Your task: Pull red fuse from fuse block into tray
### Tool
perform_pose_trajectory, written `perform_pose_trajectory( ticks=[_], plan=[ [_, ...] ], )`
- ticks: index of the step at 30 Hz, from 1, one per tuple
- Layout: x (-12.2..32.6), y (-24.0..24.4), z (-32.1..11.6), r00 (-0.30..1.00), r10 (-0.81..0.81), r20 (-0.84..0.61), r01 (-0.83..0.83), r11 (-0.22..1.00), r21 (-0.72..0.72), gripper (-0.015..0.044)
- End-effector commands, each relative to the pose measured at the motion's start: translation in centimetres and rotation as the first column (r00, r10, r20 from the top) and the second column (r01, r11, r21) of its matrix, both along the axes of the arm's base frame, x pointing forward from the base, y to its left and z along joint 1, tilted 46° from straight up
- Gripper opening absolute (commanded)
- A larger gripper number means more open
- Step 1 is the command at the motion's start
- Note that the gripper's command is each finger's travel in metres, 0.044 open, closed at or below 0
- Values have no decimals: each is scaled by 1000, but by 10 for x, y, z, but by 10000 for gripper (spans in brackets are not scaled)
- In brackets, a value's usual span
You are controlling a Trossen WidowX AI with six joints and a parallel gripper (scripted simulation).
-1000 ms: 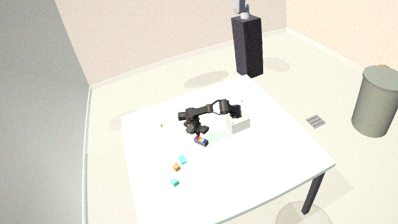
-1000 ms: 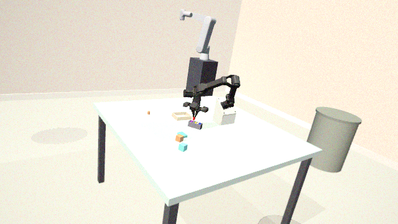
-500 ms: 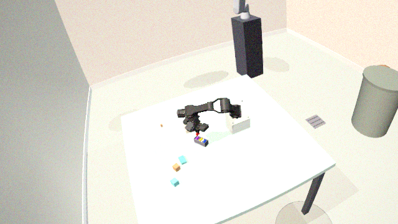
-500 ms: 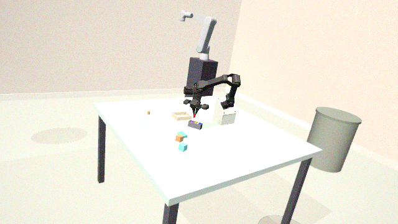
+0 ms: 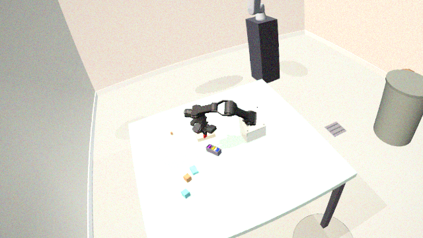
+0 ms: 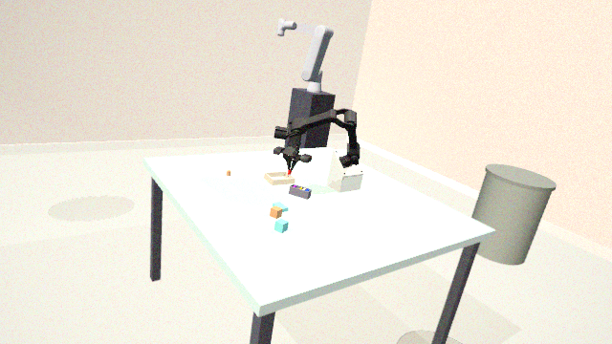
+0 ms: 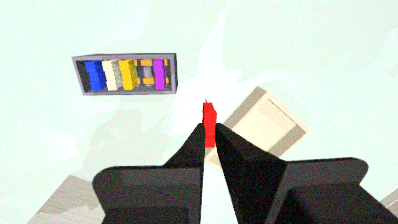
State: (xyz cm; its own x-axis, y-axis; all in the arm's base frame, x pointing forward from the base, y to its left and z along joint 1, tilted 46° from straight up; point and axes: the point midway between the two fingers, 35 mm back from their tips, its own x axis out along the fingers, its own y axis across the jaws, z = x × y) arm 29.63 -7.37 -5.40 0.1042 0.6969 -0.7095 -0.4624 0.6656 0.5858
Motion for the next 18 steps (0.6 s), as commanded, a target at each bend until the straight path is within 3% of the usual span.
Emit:
perform_pose_trajectory(
  ticks=[1, 18],
  plan=[
    [-2, -15, -15, 1000, 4, -1, -4, 1000, -6, 0],
    [-27, -73, -82, 1000, 9, 2, -9, 1000, 2, 0]
  ],
)
